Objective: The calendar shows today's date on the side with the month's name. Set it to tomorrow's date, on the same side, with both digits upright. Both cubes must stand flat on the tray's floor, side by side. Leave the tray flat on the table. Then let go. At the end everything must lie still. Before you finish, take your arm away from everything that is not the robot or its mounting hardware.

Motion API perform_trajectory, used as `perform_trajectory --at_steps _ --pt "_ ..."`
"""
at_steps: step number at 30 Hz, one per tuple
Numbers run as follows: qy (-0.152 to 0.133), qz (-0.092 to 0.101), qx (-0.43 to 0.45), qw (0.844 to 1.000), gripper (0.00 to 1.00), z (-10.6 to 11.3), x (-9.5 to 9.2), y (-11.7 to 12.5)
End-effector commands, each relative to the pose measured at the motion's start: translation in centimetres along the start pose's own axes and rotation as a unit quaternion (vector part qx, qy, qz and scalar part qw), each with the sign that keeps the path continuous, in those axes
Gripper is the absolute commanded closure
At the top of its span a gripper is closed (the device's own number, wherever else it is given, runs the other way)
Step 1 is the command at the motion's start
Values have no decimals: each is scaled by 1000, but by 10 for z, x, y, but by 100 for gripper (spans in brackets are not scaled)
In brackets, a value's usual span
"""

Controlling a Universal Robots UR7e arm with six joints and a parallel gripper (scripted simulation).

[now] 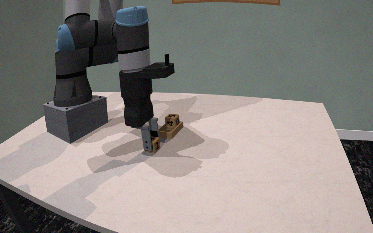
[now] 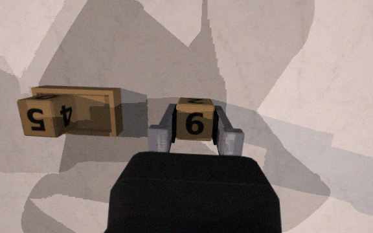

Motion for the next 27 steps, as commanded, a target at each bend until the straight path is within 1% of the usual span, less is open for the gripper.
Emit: perform_trajectory --at_steps 1,27 --pt "1 0 0 1000 43 0 0 0" --pt "1 0 0 1000 43 0 0 0"
Point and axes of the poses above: the point where the finger pads meet when closed, its own x axis out along the fingers, its own y axis across the jaws, z = x × y, the point moved 7 cm from there along -x, back along the fingers
